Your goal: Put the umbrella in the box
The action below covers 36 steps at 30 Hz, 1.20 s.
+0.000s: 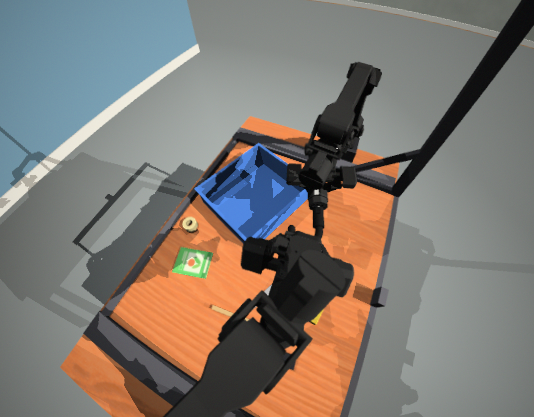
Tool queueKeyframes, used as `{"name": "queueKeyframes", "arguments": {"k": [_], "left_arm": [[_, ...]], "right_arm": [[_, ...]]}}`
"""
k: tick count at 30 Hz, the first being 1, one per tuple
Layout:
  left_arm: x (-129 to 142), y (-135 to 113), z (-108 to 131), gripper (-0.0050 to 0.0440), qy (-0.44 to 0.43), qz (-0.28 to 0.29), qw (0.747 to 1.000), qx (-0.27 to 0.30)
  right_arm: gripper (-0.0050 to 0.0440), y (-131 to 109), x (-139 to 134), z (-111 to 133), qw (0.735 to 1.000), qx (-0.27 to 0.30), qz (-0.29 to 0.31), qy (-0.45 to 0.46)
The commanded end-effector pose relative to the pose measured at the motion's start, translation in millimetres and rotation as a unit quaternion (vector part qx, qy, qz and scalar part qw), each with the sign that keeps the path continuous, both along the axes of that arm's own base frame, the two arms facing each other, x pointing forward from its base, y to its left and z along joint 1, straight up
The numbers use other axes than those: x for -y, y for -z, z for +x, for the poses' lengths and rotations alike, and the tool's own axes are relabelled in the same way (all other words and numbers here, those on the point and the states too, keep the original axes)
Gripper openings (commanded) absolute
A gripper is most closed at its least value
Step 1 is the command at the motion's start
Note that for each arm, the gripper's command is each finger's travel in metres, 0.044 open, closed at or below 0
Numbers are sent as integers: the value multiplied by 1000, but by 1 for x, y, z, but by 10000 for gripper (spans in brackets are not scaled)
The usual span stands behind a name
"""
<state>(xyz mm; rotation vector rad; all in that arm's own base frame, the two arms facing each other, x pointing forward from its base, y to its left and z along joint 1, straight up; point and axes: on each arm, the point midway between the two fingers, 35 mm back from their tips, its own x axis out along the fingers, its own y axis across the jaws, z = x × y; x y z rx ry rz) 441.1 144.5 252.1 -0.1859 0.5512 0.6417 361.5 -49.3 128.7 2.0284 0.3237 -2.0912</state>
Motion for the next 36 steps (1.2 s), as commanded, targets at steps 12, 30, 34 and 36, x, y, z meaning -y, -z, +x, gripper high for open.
{"name": "queueKeyframes", "arguments": {"k": [12,30,34,36], "left_arm": [[-10,-20,-4,400,-238,51,968,54],[-10,-21,-6,400,-252,56,964,59],[-11,-22,-8,400,-251,57,964,60],[-11,-22,-8,400,-251,57,964,60]], "right_arm": [[-50,-5,175,-20,1000,27,-7,-1],[-50,-19,207,-26,998,37,-19,-46],[-50,-21,206,-26,997,38,-18,-70],[-50,-21,206,-26,997,38,-18,-71]]}}
